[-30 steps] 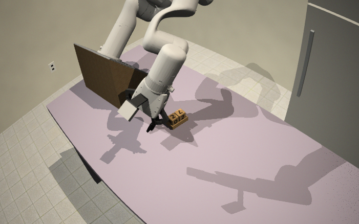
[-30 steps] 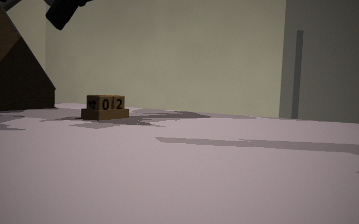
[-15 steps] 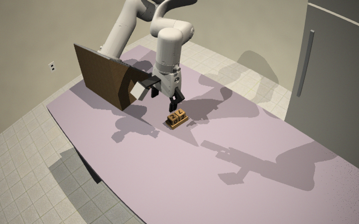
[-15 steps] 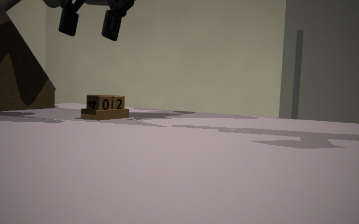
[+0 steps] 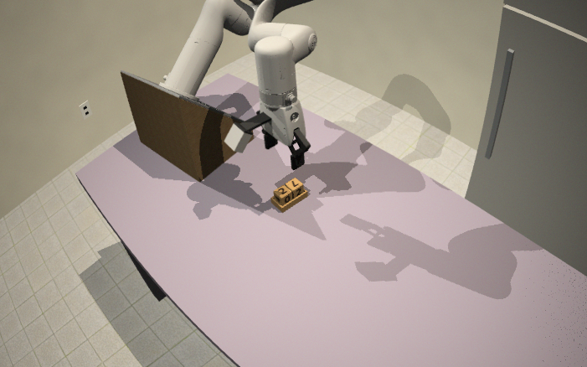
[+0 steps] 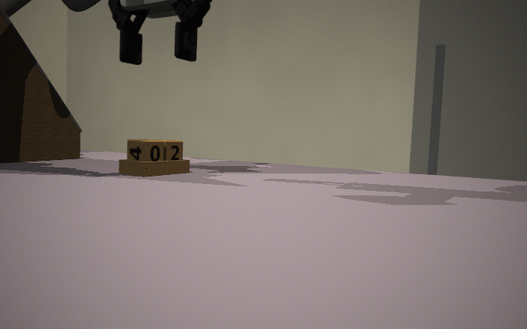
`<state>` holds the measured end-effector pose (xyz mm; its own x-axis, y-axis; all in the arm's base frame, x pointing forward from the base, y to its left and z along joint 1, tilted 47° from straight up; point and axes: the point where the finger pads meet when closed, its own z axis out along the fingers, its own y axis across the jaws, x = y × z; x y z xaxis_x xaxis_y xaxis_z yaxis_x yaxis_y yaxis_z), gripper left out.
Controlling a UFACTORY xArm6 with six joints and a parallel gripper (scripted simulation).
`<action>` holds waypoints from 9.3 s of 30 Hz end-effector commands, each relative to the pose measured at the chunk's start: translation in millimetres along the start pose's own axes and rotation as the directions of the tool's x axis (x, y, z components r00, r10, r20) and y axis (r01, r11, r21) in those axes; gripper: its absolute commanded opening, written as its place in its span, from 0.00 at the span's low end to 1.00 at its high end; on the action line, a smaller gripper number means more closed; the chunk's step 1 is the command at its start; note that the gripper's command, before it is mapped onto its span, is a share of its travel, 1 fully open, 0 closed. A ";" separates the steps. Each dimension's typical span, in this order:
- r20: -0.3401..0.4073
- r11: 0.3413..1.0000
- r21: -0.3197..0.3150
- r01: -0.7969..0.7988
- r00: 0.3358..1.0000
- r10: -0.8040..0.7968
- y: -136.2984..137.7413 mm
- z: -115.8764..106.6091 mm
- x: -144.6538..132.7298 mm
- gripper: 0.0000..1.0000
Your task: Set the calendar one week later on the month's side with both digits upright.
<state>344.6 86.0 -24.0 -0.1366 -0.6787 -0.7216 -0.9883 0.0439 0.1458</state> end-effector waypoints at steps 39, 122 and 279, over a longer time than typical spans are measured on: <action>0.006 0.674 0.004 -0.739 0.674 0.739 29.2 6.5 23.0 1.00; 0.002 -0.806 -0.003 -0.591 -0.806 0.591 96.8 80.0 58.4 1.00; 0.002 -0.918 -0.004 -0.397 -0.918 0.397 54.0 79.8 -3.7 1.00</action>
<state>274.9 142.3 -75.3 -0.2691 0.6397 0.7200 0.9609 0.2287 0.1559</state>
